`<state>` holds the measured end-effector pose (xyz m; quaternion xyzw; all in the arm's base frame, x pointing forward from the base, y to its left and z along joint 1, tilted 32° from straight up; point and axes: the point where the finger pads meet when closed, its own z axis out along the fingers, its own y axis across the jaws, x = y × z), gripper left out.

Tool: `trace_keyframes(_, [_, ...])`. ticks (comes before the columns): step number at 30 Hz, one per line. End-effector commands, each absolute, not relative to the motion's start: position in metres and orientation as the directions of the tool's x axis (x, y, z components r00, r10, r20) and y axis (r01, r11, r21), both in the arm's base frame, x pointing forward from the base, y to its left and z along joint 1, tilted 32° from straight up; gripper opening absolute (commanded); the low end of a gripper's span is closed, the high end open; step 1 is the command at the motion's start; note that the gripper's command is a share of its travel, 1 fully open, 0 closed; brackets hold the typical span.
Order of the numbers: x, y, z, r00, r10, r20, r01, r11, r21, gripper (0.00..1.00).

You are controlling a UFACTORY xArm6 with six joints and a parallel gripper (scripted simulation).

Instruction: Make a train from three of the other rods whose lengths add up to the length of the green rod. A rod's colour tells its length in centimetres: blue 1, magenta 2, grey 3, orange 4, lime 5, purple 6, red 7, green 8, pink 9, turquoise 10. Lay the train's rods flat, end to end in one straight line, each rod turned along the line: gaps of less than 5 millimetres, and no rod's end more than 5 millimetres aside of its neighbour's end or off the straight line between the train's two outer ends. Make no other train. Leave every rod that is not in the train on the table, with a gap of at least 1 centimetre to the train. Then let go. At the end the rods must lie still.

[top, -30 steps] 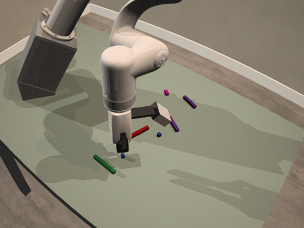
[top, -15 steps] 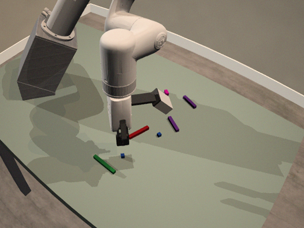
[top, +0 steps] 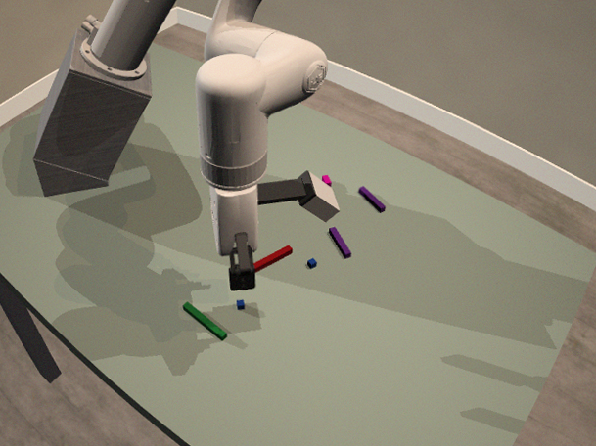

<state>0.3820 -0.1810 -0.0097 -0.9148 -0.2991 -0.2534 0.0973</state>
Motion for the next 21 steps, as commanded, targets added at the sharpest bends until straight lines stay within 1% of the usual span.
trace_keyframes(1, [0.383,-0.182,-0.009,0.692,0.498,0.522,0.596,-0.803,-0.024,1.00])
trace_keyframes(4, [0.384,-0.181,-0.008,0.690,0.502,0.522,0.599,-0.801,-0.022,1.00])
trace_keyframes(7, [0.405,-0.149,0.005,0.628,0.583,0.516,0.666,-0.745,0.032,1.00])
trace_keyframes(17, [0.429,-0.101,0.023,0.531,0.679,0.507,0.745,-0.659,0.103,1.00])
trace_keyframes(19, [0.429,-0.101,0.023,0.531,0.679,0.507,0.745,-0.659,0.103,1.00])
trace_keyframes(21, [0.436,-0.080,0.031,0.487,0.714,0.502,0.773,-0.620,0.131,1.00])
